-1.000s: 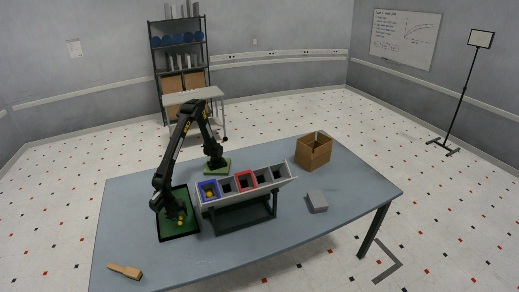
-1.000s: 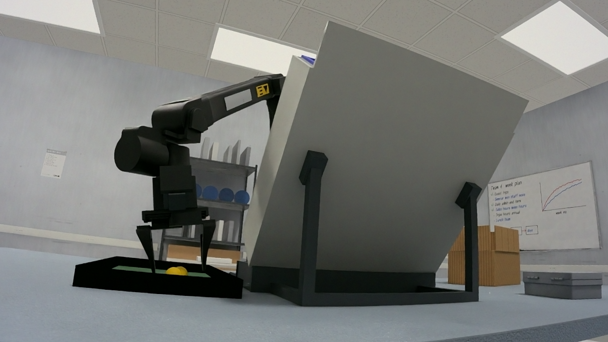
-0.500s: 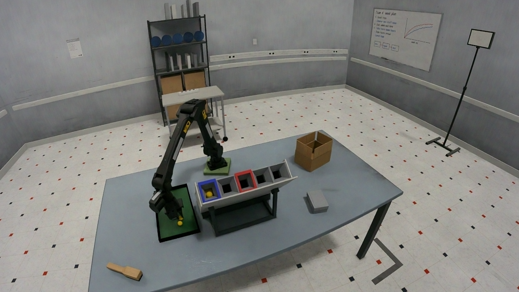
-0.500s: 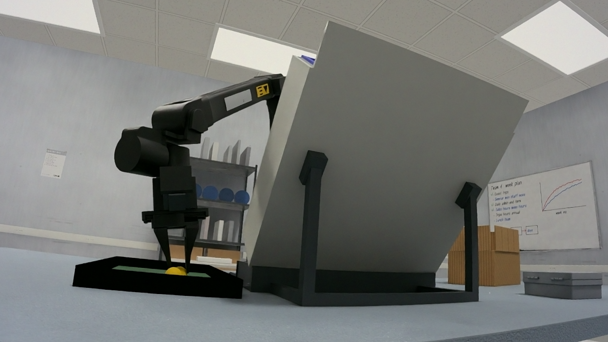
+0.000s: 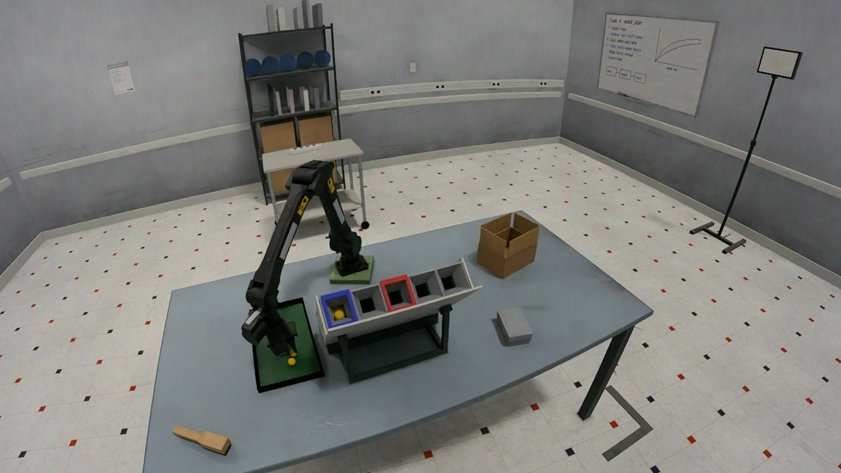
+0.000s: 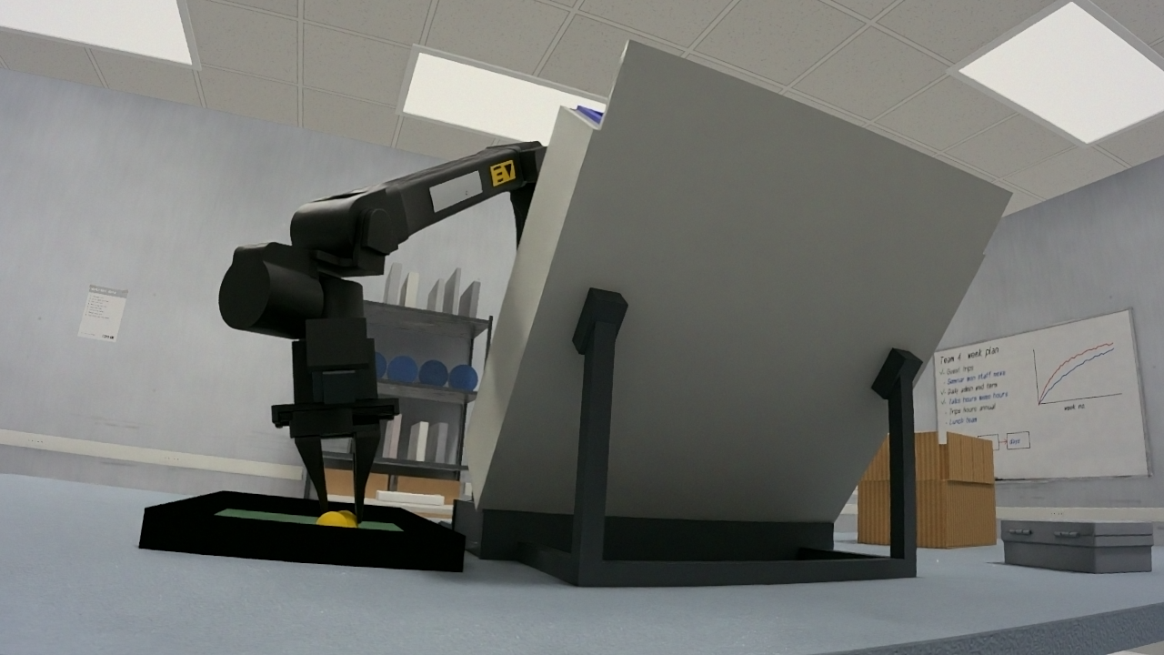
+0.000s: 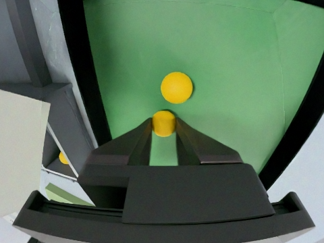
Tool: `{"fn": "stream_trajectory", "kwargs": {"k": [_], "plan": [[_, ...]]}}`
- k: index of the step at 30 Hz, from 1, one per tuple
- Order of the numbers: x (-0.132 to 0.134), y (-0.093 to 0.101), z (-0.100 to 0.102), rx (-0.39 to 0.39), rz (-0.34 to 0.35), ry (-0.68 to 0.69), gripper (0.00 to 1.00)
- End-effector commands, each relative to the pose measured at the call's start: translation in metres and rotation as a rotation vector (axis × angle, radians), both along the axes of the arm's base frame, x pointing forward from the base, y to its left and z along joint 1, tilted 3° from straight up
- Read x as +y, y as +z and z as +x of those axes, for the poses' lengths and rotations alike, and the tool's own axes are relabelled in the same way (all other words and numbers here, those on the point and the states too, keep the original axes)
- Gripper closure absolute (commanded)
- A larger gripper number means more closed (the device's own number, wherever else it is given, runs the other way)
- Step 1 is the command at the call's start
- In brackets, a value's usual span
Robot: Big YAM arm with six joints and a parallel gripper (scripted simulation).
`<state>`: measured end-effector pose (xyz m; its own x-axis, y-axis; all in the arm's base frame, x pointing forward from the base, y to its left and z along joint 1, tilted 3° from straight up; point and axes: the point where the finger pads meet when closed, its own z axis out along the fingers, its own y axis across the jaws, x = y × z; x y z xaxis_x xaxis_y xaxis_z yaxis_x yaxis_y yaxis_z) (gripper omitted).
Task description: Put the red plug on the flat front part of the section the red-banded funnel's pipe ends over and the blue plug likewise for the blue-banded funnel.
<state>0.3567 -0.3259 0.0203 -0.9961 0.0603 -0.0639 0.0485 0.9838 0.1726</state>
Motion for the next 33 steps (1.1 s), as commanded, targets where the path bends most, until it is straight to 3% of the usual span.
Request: {"fn": "stream_trajectory", "kwargs": {"k": [1, 30, 33], "plan": [[-0.004, 0.007, 0.004, -0.015, -0.014, 0.001, 1.0], [-0.004, 0.007, 0.004, -0.015, -0.014, 0.001, 1.0], [-0.003, 0.033, 0.003, -0.011, -0.01, 0.002, 1.0]]}}
